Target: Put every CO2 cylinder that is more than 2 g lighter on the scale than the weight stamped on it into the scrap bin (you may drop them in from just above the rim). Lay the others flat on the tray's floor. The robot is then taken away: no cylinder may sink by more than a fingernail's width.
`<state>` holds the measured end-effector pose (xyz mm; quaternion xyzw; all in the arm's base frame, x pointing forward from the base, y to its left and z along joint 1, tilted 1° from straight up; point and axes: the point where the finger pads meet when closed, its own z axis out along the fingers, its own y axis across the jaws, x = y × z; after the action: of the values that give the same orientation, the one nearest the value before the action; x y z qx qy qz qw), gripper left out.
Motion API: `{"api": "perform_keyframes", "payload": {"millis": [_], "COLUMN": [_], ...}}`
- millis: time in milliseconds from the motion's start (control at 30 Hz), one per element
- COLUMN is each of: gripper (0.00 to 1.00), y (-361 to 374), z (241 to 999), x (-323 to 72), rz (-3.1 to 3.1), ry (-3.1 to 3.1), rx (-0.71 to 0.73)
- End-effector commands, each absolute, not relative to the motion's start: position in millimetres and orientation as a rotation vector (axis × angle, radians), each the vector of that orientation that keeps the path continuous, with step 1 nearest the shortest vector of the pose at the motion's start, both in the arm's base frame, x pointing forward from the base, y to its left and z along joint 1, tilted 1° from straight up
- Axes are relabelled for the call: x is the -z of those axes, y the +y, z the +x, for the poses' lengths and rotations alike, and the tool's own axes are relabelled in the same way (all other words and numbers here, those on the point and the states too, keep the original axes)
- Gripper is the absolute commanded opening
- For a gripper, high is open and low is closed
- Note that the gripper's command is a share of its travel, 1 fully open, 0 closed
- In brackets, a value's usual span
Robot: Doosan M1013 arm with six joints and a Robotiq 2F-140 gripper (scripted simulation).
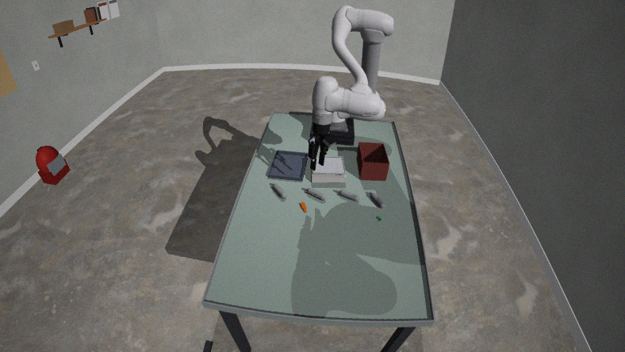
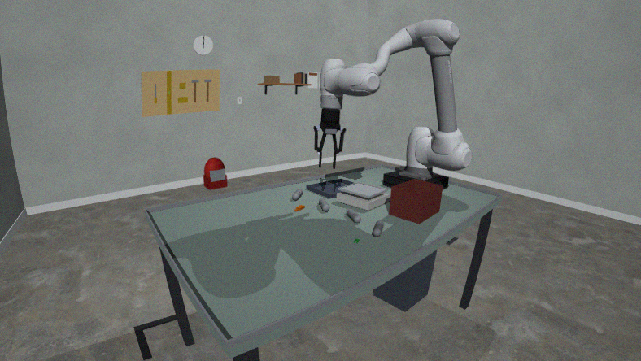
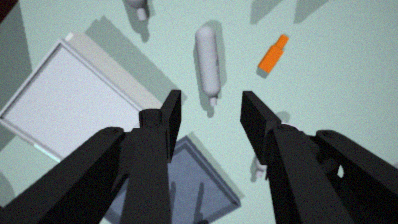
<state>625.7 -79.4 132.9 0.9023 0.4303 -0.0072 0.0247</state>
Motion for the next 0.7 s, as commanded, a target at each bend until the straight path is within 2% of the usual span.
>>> {"api": "perform_keyframes", "payload": {"millis": [0, 267, 667], "gripper": [0.41, 0.41, 0.41], "y": [-81.4, -81.6, -82.2], "z": [637.1, 637.1, 637.0], "x": [-132.4, -117.6, -57.9], "rz": [2.730, 2.726, 2.726], "ry": [1.556, 1.565, 1.565], "rx": [0.020, 0.020, 0.020]}}
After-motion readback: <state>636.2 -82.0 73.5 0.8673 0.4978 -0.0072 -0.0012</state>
